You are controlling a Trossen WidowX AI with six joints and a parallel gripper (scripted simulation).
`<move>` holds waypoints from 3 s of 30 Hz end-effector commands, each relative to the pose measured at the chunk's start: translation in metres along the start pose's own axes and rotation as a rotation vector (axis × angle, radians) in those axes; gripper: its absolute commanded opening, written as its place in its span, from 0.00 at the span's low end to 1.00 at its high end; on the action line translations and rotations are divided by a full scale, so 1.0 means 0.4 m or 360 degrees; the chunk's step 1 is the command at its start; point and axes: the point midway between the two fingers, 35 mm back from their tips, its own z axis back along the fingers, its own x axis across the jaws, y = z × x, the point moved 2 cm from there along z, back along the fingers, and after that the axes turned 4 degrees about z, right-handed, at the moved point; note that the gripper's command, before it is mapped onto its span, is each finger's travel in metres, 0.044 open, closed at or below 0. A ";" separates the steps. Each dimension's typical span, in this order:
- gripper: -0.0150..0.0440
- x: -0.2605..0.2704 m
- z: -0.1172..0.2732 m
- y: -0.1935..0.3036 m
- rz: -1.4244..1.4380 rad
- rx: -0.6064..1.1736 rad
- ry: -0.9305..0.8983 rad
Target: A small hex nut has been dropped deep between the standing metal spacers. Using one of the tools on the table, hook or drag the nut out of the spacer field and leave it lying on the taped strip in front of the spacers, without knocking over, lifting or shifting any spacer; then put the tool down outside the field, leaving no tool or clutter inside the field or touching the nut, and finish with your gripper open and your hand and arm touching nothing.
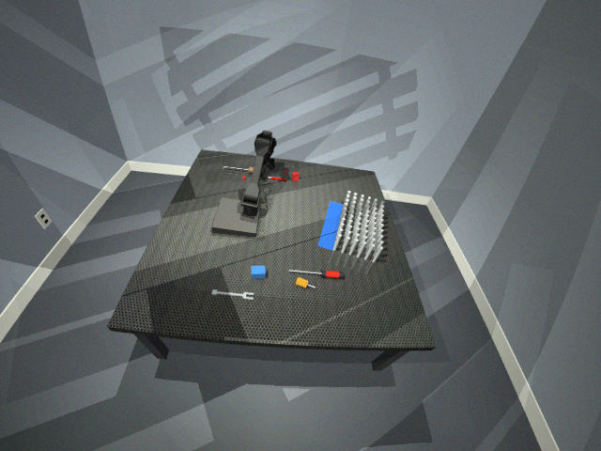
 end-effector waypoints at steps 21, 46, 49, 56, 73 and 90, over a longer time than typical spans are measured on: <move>0.25 0.074 0.288 0.122 0.0011 -0.0003 -0.0020; 0.25 0.023 0.438 0.075 0.0413 -0.0139 -0.0042; 0.25 0.007 0.456 0.048 0.0541 -0.0184 -0.0039; 0.25 -0.035 0.497 -0.010 0.0836 -0.0289 -0.0012; 0.25 -0.159 0.586 -0.134 0.1532 -0.0510 0.0174; 0.25 -0.307 0.661 -0.225 0.2193 -0.0619 0.0510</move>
